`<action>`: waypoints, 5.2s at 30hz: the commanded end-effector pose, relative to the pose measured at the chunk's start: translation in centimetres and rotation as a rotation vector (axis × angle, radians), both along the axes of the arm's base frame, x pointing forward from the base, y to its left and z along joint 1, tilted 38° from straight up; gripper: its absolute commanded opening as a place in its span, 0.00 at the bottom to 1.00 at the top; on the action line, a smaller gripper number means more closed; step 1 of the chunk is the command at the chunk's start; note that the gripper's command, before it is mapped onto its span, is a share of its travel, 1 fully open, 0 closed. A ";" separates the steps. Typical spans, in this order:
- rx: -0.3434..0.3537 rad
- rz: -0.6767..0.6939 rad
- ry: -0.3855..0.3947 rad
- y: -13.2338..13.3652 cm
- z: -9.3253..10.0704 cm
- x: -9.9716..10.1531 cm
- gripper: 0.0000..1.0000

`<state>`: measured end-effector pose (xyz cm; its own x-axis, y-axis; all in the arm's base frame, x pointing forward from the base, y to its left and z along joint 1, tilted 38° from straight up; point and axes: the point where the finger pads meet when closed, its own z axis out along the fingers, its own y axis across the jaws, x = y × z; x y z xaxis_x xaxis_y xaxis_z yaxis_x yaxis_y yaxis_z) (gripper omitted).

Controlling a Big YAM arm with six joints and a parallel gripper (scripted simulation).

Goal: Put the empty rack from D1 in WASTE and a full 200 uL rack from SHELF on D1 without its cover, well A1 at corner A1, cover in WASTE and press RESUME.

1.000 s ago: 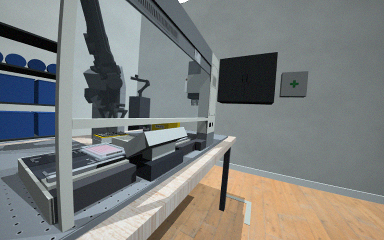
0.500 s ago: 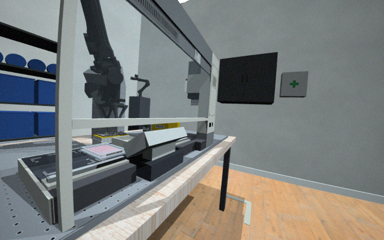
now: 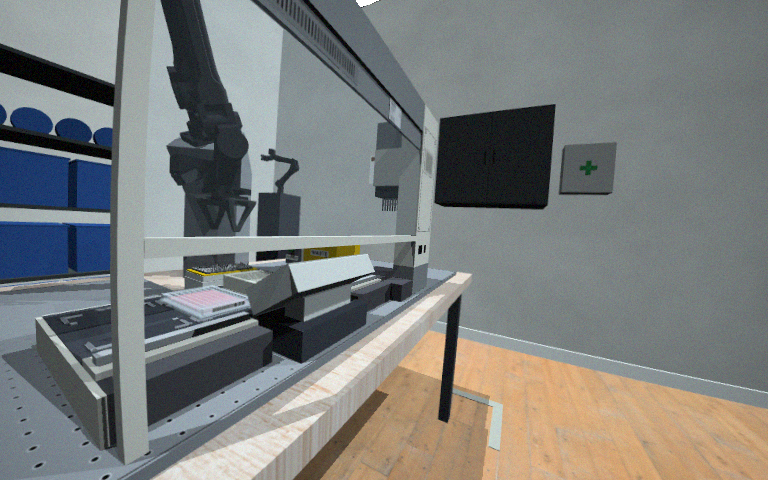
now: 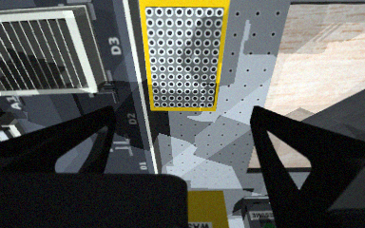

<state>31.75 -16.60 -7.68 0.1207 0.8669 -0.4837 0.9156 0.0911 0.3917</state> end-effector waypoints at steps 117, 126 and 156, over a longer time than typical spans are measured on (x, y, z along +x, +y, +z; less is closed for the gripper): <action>0.004 -0.004 -0.016 7.4 12.3 -5.0 1.00; 0.004 -0.004 -0.016 7.4 12.3 -5.0 1.00; -0.107 0.215 0.132 7.0 12.4 -5.4 1.00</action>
<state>25.83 -9.32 3.94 -0.0543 0.8368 -0.5448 0.9237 0.2493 0.2908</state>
